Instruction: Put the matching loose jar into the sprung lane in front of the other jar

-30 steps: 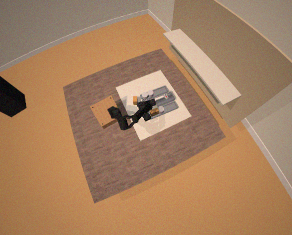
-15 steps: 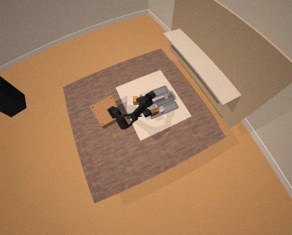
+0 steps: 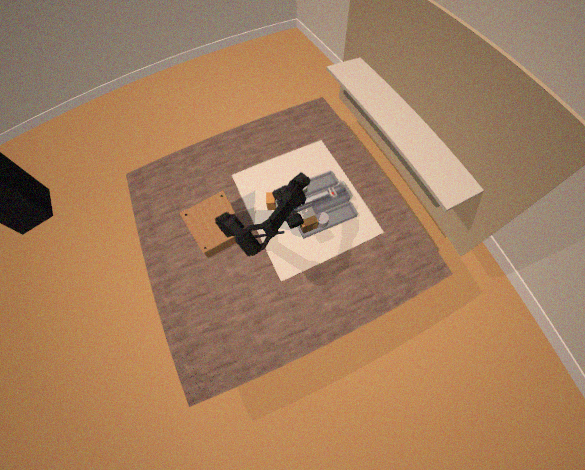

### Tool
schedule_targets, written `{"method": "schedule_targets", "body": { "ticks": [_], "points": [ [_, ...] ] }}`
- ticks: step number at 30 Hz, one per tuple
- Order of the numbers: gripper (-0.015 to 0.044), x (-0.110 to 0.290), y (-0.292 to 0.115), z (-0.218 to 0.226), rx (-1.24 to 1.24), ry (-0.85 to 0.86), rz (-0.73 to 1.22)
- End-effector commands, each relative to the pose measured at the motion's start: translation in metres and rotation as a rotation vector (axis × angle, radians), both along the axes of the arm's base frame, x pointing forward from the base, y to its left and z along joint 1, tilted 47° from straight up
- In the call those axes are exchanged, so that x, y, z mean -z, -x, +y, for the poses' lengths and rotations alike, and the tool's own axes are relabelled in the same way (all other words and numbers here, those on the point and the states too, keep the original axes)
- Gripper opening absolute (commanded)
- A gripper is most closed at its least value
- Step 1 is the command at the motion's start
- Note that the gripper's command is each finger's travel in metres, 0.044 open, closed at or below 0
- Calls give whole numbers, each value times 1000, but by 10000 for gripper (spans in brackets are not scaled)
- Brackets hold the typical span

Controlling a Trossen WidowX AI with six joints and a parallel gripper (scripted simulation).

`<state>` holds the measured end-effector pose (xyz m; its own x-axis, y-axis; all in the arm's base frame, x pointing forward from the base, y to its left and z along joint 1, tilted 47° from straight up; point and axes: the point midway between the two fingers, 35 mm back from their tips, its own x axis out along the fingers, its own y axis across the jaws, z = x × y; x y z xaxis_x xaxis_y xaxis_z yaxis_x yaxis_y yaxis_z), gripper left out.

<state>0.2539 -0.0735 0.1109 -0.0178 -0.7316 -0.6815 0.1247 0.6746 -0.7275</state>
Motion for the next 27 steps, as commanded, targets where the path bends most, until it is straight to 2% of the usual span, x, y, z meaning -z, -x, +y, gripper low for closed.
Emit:
{"method": "schedule_targets", "body": {
  "ticks": [1,15,27],
  "points": [
    [0,18,-10,8,2,-4,-11],
    [0,89,-29,26,18,-4,-30],
    [0,106,-30,12,19,-4,-31]
  ]
}}
